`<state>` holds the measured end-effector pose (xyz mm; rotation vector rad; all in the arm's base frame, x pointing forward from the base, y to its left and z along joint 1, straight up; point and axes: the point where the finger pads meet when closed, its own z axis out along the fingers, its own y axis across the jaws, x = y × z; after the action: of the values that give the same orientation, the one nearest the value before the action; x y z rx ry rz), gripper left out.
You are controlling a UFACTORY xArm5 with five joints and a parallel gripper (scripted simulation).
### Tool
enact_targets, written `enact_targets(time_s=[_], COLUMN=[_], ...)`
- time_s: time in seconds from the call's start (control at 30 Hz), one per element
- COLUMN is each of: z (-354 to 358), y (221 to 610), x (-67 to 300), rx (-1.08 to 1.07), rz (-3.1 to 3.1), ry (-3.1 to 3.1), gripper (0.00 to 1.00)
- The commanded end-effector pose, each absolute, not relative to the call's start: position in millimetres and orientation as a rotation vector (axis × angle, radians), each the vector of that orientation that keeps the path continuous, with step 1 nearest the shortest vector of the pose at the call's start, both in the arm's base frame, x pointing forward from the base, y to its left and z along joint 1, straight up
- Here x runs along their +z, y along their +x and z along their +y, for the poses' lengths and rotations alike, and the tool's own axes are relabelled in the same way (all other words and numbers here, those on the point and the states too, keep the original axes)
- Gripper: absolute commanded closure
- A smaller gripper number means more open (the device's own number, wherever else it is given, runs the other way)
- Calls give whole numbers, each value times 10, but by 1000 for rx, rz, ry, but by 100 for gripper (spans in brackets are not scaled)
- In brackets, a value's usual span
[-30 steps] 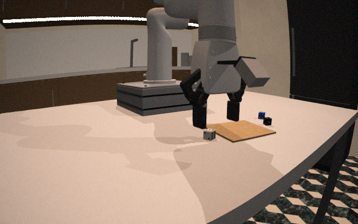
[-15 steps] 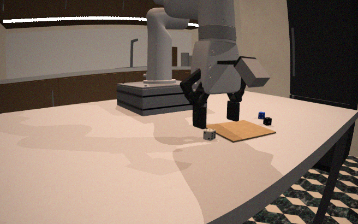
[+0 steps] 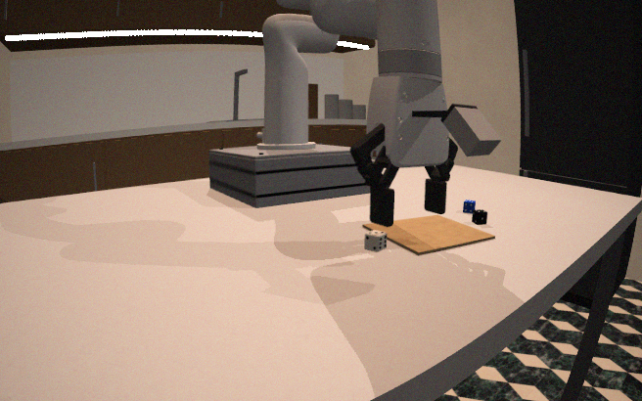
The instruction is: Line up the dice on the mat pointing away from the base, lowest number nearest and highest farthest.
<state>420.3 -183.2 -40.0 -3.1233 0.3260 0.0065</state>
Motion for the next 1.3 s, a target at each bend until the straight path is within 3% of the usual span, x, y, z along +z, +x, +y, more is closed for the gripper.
enact_targets(time_s=[0.0, 0.67, 1.27], z=[-1582, -217, -77], y=[4289, 4672, 4711], x=[-389, -397, -397], rx=[1, 3, 3], rz=[326, 326, 326], ry=[-3125, -3125, -3125], gripper=[0, 0, 0])
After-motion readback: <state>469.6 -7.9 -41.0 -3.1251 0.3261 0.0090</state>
